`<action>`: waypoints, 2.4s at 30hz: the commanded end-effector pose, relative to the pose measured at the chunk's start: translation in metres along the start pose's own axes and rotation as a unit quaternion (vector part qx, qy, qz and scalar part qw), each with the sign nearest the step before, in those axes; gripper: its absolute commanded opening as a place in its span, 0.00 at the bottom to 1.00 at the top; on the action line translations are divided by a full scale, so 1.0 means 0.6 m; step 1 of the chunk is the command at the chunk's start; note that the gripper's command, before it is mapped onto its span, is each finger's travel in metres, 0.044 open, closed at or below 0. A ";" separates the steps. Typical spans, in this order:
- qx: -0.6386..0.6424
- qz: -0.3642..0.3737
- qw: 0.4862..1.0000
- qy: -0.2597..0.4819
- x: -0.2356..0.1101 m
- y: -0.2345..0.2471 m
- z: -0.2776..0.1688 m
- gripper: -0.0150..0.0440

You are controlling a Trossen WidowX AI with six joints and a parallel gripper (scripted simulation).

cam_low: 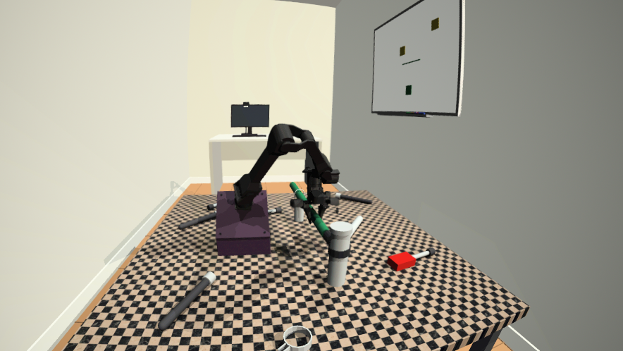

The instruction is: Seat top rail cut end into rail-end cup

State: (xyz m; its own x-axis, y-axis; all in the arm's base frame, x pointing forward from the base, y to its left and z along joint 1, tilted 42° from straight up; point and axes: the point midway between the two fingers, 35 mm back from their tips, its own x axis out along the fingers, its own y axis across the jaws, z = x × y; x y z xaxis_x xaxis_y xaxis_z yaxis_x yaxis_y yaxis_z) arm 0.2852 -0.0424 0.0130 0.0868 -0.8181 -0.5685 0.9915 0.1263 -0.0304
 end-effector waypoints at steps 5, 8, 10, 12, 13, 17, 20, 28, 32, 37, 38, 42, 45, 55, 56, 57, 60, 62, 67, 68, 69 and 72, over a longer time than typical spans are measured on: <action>0.002 0.005 1.000 -0.002 -0.011 0.008 0.009 0.25; 0.002 0.005 1.000 -0.002 -0.011 0.009 0.011 0.25; 0.002 0.004 1.000 -0.002 -0.010 0.009 0.013 0.25; 0.001 0.004 1.000 -0.002 -0.008 0.008 0.016 0.25; 0.001 0.003 1.000 -0.002 -0.007 0.008 0.018 0.25; -0.001 0.002 1.000 -0.001 -0.002 0.007 0.027 0.25; -0.002 0.000 1.000 -0.001 0.002 0.005 0.034 0.25; -0.003 -0.001 1.000 -0.001 0.006 0.004 0.041 0.25; -0.003 -0.001 1.000 -0.001 0.006 0.004 0.041 0.25; -0.003 -0.001 1.000 -0.001 0.006 0.004 0.041 0.25; -0.003 -0.001 1.000 -0.001 0.006 0.004 0.041 0.25; -0.003 -0.001 1.000 -0.001 0.006 0.004 0.041 0.25; -0.003 -0.001 1.000 -0.001 0.006 0.004 0.041 0.25; -0.003 -0.001 1.000 -0.001 0.006 0.004 0.041 0.25; -0.003 -0.001 1.000 -0.001 0.006 0.004 0.041 0.25; -0.003 -0.001 1.000 -0.001 0.006 0.004 0.041 0.25; -0.003 -0.001 1.000 -0.001 0.006 0.004 0.041 0.25; -0.003 -0.002 1.000 0.002 0.007 0.003 0.038 0.25; -0.002 -0.006 1.000 0.010 0.010 0.002 0.030 0.25; -0.002 -0.006 1.000 0.010 0.010 0.002 0.030 0.25; -0.002 -0.006 1.000 0.010 0.010 0.002 0.030 0.25; -0.002 -0.006 1.000 0.010 0.010 0.002 0.030 0.25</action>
State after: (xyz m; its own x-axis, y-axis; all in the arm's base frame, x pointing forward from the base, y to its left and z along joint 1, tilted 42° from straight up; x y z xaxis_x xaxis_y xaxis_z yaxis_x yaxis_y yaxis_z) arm 0.2888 -0.0573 0.0243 0.0722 -0.8074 -0.5856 0.9920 0.1191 -0.0419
